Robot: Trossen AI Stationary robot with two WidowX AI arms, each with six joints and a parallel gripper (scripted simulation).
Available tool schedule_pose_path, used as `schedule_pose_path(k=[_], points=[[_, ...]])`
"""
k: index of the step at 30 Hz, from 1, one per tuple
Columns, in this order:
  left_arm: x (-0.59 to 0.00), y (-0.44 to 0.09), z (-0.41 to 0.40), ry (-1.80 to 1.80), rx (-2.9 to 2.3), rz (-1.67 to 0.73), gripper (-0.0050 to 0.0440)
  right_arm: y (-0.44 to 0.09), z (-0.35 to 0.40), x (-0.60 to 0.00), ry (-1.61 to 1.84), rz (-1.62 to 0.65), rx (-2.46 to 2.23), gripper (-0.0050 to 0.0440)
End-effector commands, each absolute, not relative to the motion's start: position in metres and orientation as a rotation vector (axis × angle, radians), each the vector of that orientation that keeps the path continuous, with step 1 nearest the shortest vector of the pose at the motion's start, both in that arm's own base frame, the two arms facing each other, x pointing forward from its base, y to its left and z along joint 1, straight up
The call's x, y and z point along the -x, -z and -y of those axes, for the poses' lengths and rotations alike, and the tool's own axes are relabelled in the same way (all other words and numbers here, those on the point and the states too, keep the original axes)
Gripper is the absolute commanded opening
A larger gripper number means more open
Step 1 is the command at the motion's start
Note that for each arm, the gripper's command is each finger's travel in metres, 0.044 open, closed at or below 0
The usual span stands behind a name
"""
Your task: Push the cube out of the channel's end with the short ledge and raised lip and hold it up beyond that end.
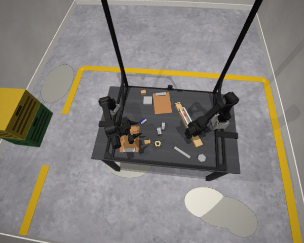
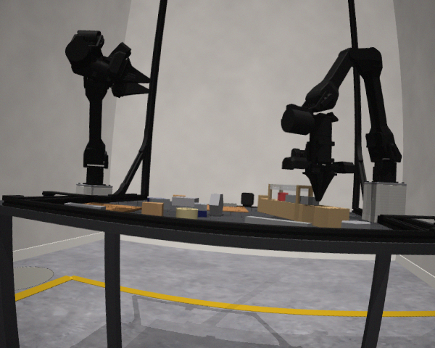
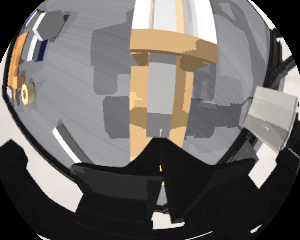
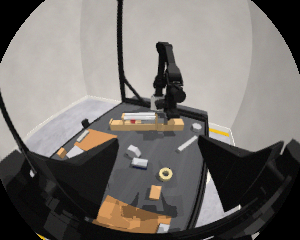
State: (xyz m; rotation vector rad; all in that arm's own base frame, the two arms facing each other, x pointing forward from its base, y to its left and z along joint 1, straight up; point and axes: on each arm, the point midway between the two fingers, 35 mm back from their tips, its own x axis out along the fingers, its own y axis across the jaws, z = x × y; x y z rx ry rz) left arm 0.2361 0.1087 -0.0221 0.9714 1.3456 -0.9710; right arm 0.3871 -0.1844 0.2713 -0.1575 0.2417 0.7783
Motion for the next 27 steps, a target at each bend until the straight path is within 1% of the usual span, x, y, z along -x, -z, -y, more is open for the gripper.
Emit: schedule_pose_path(k=[1, 12, 15, 20, 27], points=[[-0.238, 0.022, -0.102, 0.975, -0.975, -1.342, 0.0000, -0.272, 0.184, -0.387, -0.780, -0.240, 0.157, 0.0400], [-0.242, 0.022, -0.089, 0.975, -0.975, -1.342, 0.0000, -0.272, 0.184, -0.387, -0.780, -0.240, 0.157, 0.0400], [-0.244, 0.005, -0.089, 0.975, -0.975, -1.342, 0.0000, -0.272, 0.184, -0.387, -0.780, -0.240, 0.157, 0.0400], [-0.241, -0.055, -0.085, 0.973, -0.976, -1.340, 0.0000, -0.272, 0.184, -0.387, -0.780, -0.240, 0.157, 0.0400], [-0.240, -0.058, -0.084, 0.975, -0.975, -1.342, 0.0000, -0.272, 0.184, -0.387, -0.780, -0.240, 0.157, 0.0400]])
